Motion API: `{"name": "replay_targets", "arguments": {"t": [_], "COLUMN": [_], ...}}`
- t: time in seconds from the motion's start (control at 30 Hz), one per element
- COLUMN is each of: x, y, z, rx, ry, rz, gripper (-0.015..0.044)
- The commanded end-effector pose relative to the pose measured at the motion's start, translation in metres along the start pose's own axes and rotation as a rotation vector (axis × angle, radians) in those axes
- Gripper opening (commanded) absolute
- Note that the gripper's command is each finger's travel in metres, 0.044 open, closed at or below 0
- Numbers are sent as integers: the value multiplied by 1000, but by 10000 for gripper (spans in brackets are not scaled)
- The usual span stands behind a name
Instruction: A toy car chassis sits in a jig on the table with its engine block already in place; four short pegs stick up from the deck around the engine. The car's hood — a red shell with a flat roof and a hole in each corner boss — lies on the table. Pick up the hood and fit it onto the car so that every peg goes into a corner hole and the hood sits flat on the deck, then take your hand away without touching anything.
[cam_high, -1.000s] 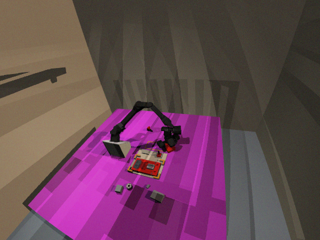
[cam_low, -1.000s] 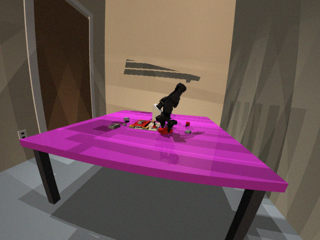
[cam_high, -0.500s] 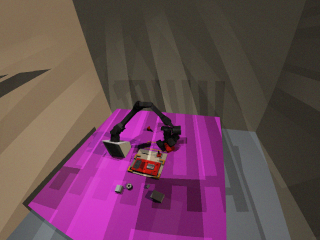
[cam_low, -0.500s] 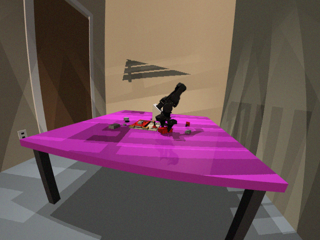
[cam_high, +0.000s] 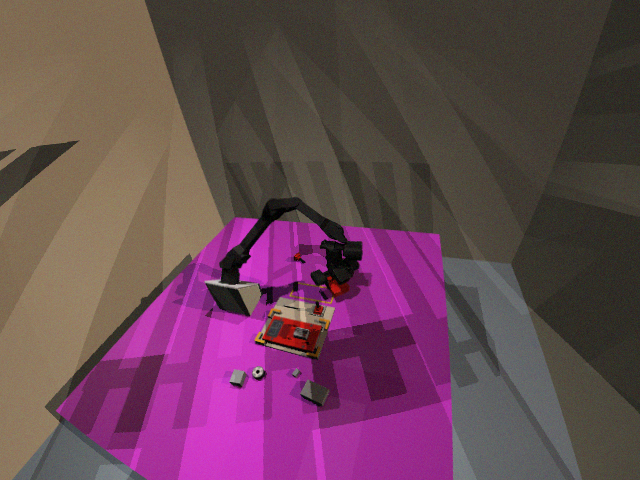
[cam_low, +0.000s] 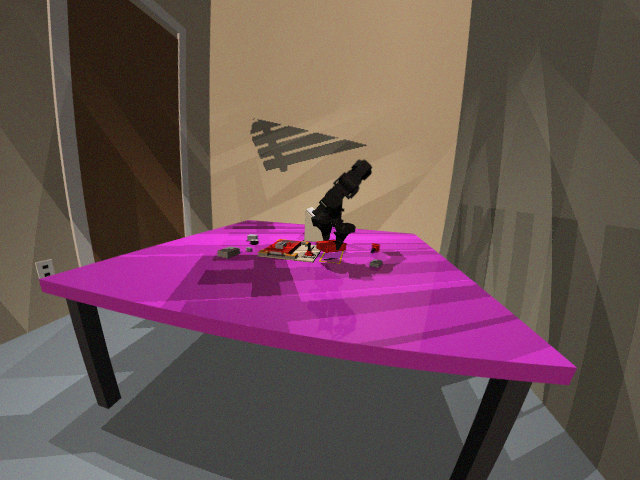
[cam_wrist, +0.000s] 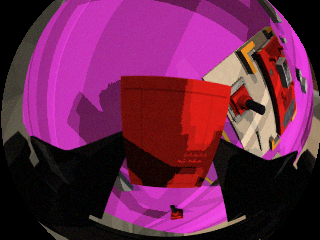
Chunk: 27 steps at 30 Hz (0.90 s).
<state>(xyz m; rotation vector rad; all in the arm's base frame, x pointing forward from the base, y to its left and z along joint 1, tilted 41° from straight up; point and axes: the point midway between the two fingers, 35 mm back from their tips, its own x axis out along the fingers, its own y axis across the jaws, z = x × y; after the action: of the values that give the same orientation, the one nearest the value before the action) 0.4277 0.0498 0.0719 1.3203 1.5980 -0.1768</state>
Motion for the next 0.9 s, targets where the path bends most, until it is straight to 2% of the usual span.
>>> {"name": "replay_targets", "arguments": {"t": [0.0, 0.37, 0.87], "x": [-18, -39, -37], "y": [3, 3, -57], "z": [1, 0, 51], "rx": [-7, -7, -235], "ry": [-6, -7, -22], "rz": [14, 13, -10], "gripper": [0, 0, 0]}}
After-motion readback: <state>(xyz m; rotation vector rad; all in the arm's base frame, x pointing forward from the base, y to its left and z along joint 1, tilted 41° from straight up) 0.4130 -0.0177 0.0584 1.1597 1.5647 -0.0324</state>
